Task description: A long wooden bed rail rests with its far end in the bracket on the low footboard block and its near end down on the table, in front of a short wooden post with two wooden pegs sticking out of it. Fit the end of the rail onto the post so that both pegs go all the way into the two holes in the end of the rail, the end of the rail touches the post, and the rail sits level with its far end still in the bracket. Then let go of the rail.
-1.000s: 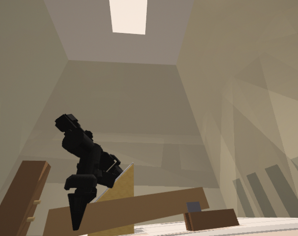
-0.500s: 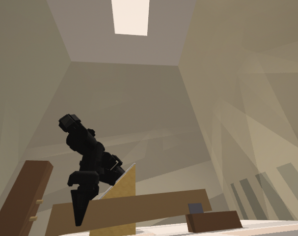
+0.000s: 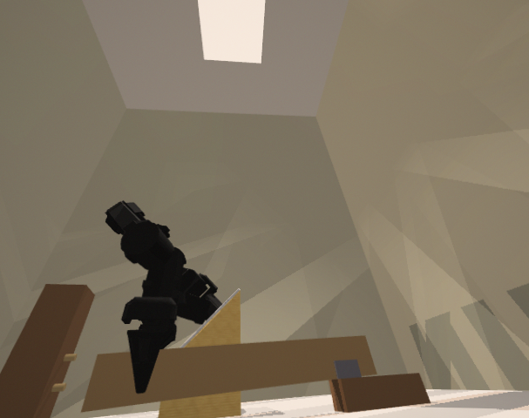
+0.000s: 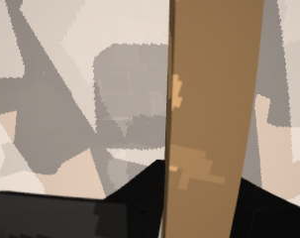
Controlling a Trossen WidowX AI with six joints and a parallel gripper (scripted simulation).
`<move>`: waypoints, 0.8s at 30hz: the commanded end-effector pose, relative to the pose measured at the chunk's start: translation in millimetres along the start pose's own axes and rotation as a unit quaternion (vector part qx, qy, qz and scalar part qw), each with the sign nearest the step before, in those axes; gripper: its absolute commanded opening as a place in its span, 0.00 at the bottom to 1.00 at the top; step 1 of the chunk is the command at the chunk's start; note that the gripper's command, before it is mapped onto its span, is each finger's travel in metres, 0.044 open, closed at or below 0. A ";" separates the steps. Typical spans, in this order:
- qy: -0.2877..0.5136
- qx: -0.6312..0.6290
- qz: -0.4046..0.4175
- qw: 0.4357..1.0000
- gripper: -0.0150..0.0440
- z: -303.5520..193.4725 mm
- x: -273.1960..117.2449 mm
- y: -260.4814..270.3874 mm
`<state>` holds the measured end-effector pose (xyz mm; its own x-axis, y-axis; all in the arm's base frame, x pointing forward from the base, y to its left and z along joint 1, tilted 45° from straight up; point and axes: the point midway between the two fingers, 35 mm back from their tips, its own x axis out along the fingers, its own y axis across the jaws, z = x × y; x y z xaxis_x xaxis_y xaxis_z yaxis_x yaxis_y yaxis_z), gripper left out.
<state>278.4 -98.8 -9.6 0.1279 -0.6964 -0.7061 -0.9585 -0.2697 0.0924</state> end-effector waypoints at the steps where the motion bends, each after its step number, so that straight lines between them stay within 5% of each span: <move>1: -0.002 0.001 -0.005 1.000 0.25 0.7 -4.8 -2.6; 24: -0.002 0.001 -0.005 1.000 0.25 0.7 -14.8 -2.7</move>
<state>277.0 -90.3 -1.6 0.1286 -0.6947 -0.7077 -0.9584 -0.2705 0.0913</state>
